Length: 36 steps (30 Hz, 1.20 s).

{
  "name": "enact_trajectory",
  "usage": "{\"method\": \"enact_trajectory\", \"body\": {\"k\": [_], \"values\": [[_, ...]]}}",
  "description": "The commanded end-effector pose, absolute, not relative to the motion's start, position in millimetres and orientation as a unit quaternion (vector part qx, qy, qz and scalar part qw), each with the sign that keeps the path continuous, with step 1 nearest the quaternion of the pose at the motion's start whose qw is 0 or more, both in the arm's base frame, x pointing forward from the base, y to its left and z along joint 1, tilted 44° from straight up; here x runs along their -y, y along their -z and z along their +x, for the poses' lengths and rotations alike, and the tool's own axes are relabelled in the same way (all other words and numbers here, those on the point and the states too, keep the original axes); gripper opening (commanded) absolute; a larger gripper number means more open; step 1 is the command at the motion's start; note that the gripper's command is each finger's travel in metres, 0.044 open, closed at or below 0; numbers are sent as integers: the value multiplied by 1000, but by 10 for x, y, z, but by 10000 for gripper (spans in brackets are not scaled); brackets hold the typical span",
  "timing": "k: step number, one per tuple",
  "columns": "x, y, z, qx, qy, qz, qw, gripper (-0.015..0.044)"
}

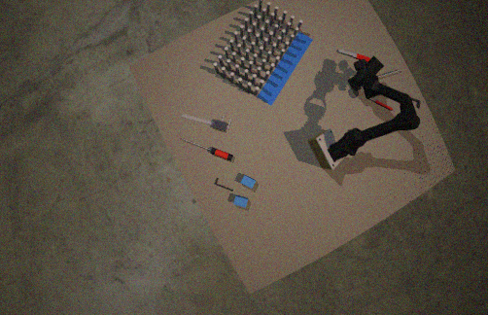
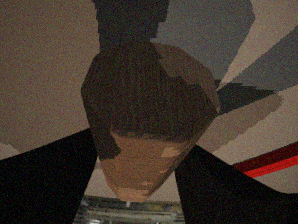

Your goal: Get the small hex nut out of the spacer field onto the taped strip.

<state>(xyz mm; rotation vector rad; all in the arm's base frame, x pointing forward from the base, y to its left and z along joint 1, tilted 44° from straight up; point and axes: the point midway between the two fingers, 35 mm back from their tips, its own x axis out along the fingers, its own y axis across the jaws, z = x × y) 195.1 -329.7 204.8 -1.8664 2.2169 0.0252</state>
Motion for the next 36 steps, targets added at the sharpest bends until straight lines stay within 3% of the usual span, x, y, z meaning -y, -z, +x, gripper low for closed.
{"method": "enact_trajectory", "body": {"k": [1, 4, 9, 36], "values": [[3303, -2036, 1958, -758, -11, -641, 121, 148], [3303, -2036, 1958, -758, -11, -641, 121, 128], [3215, -2106, 2027, -758, -15, -639, 130, 0], [2367, -2914, 2101, -763, -26, -631, 138, 0]]}}
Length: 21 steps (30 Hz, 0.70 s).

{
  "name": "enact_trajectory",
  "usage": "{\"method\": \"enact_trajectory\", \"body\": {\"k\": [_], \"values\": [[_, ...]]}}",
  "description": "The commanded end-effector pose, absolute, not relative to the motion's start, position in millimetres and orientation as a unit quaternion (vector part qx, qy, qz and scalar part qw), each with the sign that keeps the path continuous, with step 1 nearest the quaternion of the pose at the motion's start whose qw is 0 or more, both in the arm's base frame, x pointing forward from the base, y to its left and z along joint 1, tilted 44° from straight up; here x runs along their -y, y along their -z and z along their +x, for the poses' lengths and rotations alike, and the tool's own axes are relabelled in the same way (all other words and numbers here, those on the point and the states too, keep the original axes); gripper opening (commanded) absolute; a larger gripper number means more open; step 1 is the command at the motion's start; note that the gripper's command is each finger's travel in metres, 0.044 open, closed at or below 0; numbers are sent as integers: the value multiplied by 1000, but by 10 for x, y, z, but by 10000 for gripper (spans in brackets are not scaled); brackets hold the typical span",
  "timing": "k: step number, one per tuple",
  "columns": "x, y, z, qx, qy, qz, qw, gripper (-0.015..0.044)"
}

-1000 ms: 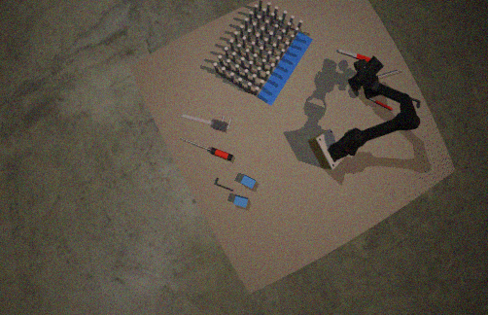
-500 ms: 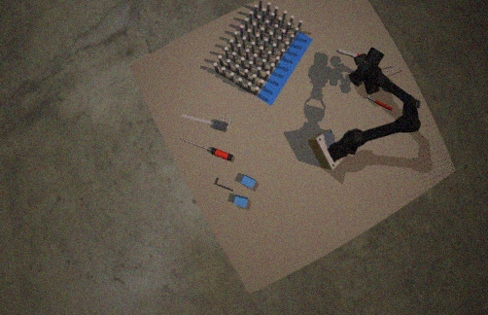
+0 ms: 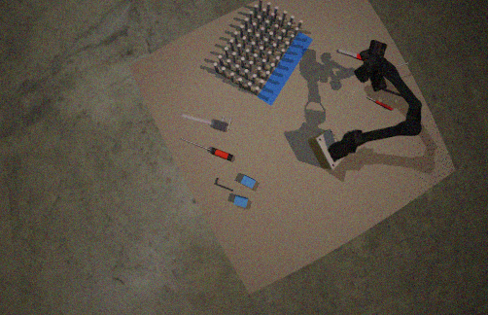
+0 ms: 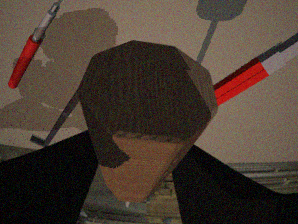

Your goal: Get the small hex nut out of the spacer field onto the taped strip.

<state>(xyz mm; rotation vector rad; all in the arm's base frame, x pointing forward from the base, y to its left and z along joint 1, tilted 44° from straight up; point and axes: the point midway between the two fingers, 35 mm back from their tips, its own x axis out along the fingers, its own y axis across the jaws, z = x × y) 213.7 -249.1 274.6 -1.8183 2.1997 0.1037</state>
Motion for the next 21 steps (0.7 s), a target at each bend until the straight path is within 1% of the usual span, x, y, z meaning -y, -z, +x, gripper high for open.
{"method": "enact_trajectory", "body": {"k": [1, 7, 13, 21], "values": [[2332, -2956, 2091, -763, -24, -631, 136, 0], [2133, -3204, 2016, -759, -14, -638, 126, 0], [2110, -3231, 2007, -759, -11, -639, 127, 0], [2063, -3146, 2096, -738, 62, -632, 226, 0]]}}
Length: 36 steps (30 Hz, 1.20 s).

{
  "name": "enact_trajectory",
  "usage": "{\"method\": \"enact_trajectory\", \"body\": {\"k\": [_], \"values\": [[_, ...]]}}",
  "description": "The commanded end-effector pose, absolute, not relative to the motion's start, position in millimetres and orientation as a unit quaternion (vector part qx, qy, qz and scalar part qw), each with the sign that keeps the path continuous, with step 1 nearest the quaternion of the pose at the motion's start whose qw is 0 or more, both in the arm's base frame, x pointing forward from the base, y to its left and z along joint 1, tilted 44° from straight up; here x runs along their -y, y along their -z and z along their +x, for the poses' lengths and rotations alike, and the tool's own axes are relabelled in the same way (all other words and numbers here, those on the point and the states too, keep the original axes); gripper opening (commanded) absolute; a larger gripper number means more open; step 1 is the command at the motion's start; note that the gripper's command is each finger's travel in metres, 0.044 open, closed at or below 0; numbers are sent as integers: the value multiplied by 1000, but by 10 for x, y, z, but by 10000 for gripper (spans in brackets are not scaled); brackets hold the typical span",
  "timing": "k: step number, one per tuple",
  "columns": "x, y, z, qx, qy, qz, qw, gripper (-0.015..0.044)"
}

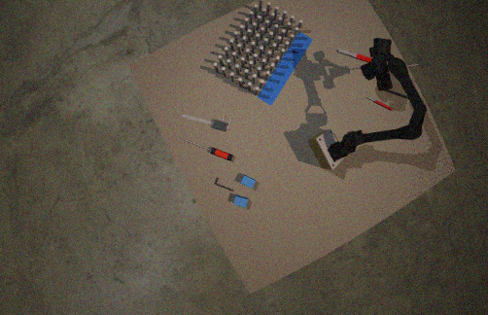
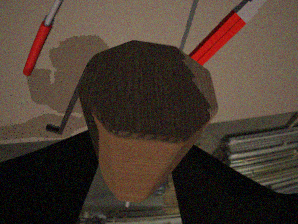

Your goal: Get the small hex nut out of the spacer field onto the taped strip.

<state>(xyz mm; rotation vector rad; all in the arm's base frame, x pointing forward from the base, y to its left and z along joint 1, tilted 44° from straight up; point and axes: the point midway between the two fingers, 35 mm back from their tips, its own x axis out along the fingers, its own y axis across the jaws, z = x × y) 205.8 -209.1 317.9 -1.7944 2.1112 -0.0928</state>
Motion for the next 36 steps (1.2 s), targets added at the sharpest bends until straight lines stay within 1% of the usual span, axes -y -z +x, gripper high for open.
{"method": "enact_trajectory", "body": {"k": [1, 17, 36], "values": [[2057, -3135, 2108, -735, 72, -630, 239, 0], [1928, -2959, 2300, -665, 215, -556, 448, 0], [1676, -2728, 2577, -548, 334, -389, 661, 0]]}}
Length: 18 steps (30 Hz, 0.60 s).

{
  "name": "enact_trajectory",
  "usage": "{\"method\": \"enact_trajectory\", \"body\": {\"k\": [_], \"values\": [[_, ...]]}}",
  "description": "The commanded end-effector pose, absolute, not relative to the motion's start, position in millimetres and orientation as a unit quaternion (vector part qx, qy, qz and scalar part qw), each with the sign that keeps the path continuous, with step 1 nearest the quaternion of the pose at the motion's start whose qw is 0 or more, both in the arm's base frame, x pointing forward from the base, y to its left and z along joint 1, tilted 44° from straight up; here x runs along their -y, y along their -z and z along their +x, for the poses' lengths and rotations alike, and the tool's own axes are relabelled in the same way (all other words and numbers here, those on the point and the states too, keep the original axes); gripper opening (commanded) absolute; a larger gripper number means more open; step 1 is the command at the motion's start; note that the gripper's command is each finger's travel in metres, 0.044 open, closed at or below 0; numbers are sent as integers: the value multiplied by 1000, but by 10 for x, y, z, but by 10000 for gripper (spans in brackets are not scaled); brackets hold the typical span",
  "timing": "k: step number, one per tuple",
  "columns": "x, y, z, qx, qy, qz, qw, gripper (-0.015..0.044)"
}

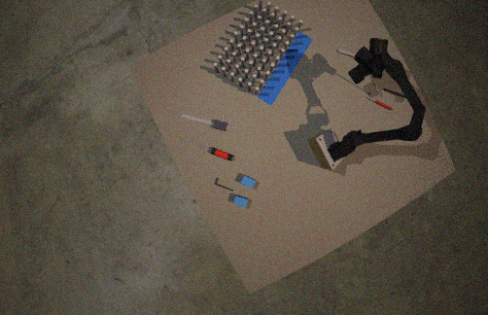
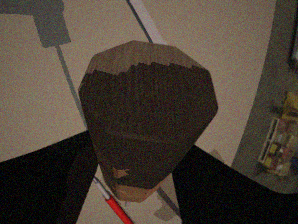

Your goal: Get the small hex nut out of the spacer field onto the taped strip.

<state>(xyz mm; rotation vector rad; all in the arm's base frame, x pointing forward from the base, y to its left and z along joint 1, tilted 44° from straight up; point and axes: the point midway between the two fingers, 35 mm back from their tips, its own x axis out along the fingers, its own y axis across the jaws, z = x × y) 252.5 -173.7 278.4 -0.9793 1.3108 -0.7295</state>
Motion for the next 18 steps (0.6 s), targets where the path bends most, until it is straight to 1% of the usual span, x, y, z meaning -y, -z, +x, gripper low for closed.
{"method": "enact_trajectory", "body": {"k": [1, 15, 18], "values": [[1660, -2713, 2590, -542, 339, -378, 670, 0], [1427, -2517, 2750, -452, 394, -199, 775, 0], [1375, -2481, 2823, -454, 377, -211, 779, 0]]}}
